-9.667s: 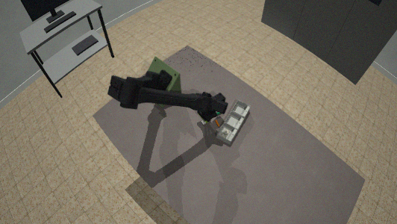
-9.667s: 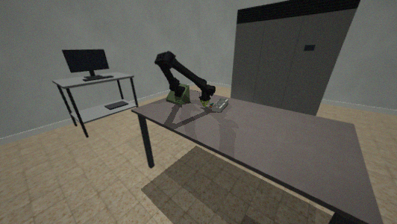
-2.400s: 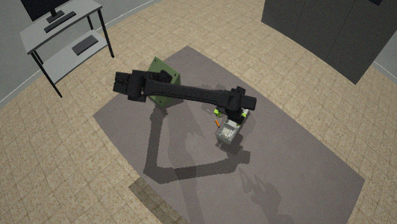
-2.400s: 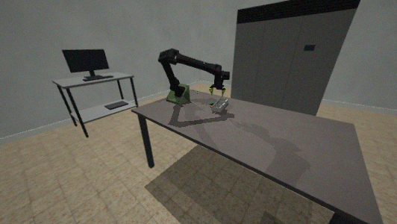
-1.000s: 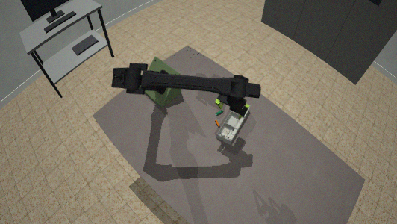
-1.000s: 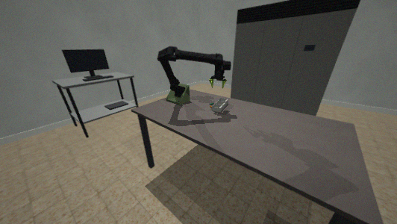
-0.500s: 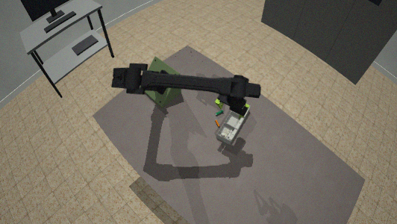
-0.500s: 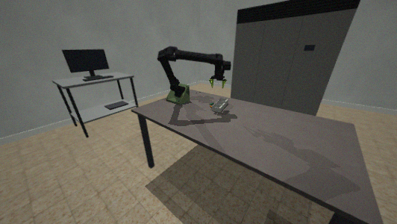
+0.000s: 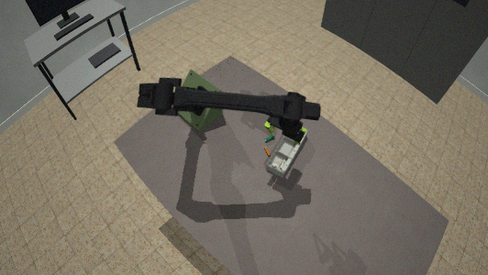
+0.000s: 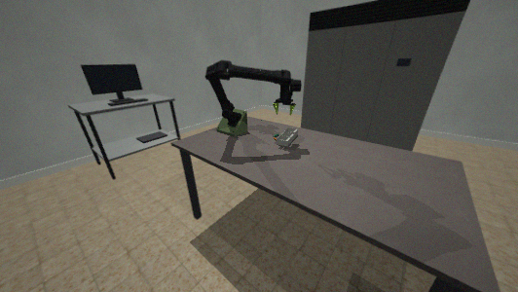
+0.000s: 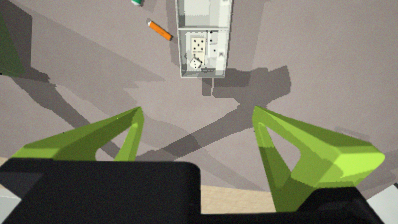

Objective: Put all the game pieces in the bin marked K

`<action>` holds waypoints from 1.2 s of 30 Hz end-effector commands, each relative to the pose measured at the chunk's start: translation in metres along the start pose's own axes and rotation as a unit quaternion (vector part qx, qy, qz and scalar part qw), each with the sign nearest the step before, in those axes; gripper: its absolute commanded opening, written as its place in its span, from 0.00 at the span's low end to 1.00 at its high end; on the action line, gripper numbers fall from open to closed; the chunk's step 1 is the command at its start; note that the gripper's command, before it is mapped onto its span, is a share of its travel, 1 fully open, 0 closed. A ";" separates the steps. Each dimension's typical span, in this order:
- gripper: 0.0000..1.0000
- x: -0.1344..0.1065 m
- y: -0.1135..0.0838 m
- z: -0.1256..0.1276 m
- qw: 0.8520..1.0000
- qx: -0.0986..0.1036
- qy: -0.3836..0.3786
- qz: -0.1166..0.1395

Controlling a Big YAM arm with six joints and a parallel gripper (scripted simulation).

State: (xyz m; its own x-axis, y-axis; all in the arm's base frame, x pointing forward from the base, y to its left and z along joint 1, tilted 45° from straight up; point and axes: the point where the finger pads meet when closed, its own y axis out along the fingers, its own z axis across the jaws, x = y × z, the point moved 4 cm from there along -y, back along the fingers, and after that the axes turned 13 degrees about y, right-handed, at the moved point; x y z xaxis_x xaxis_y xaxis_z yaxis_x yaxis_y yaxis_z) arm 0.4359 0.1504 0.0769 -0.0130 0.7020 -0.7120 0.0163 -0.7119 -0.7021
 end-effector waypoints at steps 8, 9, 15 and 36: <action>1.00 -0.004 -0.025 -0.018 0.999 -0.023 0.021 -0.017; 1.00 -0.004 -0.025 -0.018 0.999 -0.023 0.021 -0.017; 1.00 -0.003 -0.025 -0.018 0.999 -0.023 0.021 -0.016; 1.00 -0.002 -0.024 -0.018 0.999 -0.022 0.020 -0.016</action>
State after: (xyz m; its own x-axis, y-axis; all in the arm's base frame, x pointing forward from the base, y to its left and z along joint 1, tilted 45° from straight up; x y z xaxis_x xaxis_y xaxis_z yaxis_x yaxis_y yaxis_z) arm 0.4359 0.1504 0.0769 -0.0128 0.7020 -0.7120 0.0163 -0.7119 -0.7021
